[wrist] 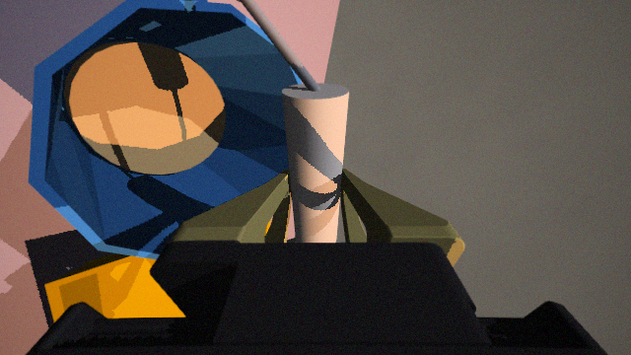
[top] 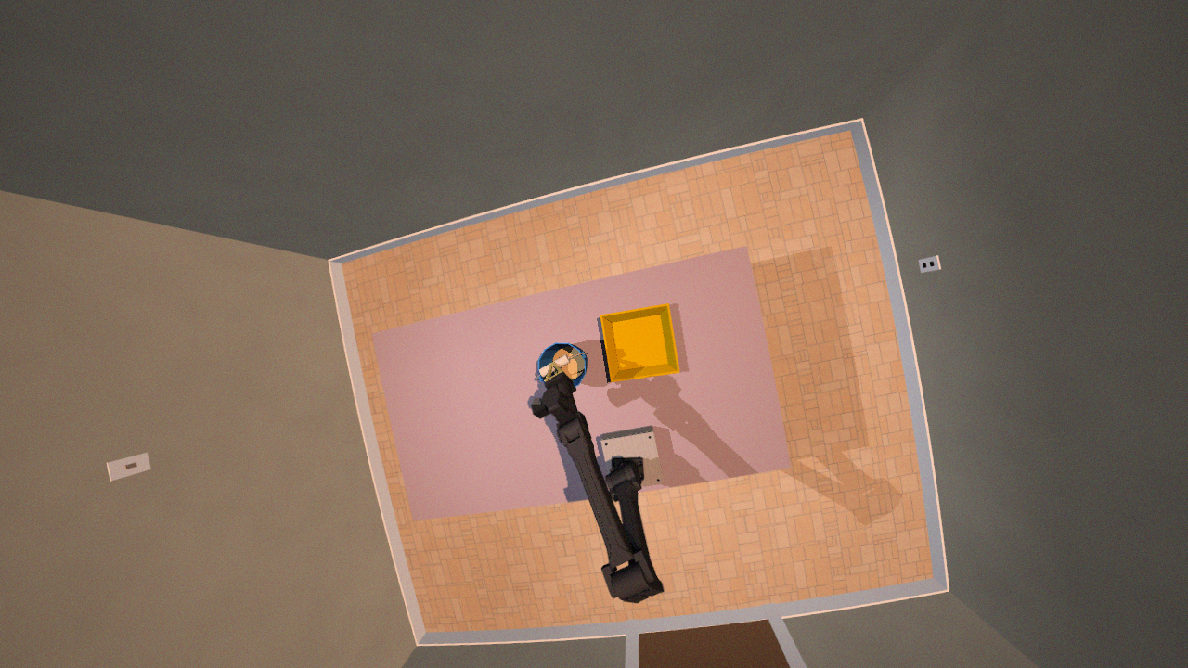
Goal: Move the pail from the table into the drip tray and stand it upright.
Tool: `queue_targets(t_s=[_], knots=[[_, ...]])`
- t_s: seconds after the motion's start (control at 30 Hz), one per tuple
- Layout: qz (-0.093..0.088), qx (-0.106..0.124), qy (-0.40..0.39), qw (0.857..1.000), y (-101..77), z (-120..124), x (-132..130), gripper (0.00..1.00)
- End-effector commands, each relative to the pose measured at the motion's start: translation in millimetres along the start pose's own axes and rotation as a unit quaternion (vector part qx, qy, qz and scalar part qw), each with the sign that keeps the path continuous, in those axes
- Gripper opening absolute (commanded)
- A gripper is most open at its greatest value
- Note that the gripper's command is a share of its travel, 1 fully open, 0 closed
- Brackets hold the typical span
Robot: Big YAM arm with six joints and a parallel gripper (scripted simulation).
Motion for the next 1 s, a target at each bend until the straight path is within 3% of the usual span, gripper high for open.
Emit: queue_targets(t_s=[0.0,0.97], knots=[[0.076,0.011,0.003,0.997,-31.2,7.5,-44.3,0.21],[0.145,0.022,0.003,0.989,-57.9,11.5,-69.3,0.21]])
Point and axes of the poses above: the point where the finger pads meet when closed, its own y axis out along the fingers, its own x axis across the jaws, z = x × y, the point moved 8 cm from there along -y, back along the fingers, and after that the axes turned 9 degrees about -y, right-handed, at the moved point
